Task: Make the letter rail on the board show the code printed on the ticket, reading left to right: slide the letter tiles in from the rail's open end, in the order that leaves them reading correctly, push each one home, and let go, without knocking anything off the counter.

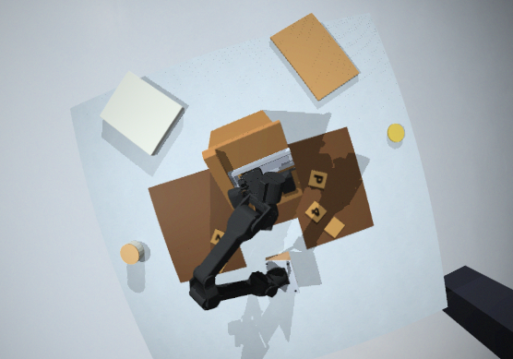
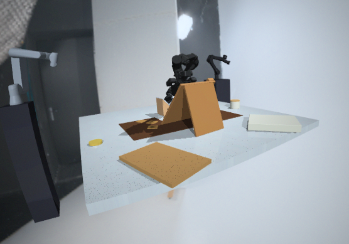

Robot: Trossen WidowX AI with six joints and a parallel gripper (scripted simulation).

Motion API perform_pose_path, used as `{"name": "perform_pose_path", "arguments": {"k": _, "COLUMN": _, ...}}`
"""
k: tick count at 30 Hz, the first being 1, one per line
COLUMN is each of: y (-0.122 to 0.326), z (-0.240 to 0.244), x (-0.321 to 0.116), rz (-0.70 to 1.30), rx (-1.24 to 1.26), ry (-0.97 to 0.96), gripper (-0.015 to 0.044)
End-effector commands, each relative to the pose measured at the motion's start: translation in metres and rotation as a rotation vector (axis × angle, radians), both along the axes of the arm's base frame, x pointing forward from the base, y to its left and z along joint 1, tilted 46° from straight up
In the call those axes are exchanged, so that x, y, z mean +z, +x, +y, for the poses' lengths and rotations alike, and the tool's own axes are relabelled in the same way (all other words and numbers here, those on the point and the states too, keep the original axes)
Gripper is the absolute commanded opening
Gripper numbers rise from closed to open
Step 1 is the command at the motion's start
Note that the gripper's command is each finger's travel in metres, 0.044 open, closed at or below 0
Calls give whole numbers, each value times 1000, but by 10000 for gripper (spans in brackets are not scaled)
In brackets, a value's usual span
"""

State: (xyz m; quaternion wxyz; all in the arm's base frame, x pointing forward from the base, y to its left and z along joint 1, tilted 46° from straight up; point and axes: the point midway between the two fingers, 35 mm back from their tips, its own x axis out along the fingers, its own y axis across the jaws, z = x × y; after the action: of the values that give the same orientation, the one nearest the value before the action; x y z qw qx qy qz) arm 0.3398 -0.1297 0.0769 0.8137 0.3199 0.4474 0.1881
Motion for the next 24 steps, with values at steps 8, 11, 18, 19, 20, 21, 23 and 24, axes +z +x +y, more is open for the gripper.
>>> {"name": "perform_pose_path", "arguments": {"k": 8, "y": 6, "z": -5, "x": -1, "rz": 233, "rx": 317, "ry": 8, "gripper": 0}}
{"name": "perform_pose_path", "arguments": {"k": 11, "y": 6, "z": -5, "x": -1, "rz": 233, "rx": 317, "ry": 8, "gripper": 0}}
{"name": "perform_pose_path", "arguments": {"k": 18, "y": 6, "z": -4, "x": -2, "rz": 233, "rx": 317, "ry": 8, "gripper": 0}}
{"name": "perform_pose_path", "arguments": {"k": 19, "y": 6, "z": -3, "x": -2, "rz": 233, "rx": 317, "ry": 8, "gripper": 0}}
{"name": "perform_pose_path", "arguments": {"k": 20, "y": 6, "z": -3, "x": -2, "rz": 233, "rx": 317, "ry": 8, "gripper": 0}}
{"name": "perform_pose_path", "arguments": {"k": 21, "y": 7, "z": -2, "x": -3, "rz": 233, "rx": 317, "ry": 8, "gripper": 0}}
{"name": "perform_pose_path", "arguments": {"k": 23, "y": 8, "z": -1, "x": -4, "rz": 233, "rx": 317, "ry": 8, "gripper": 0}}
{"name": "perform_pose_path", "arguments": {"k": 24, "y": 9, "z": -1, "x": -4, "rz": 233, "rx": 317, "ry": 8, "gripper": 0}}
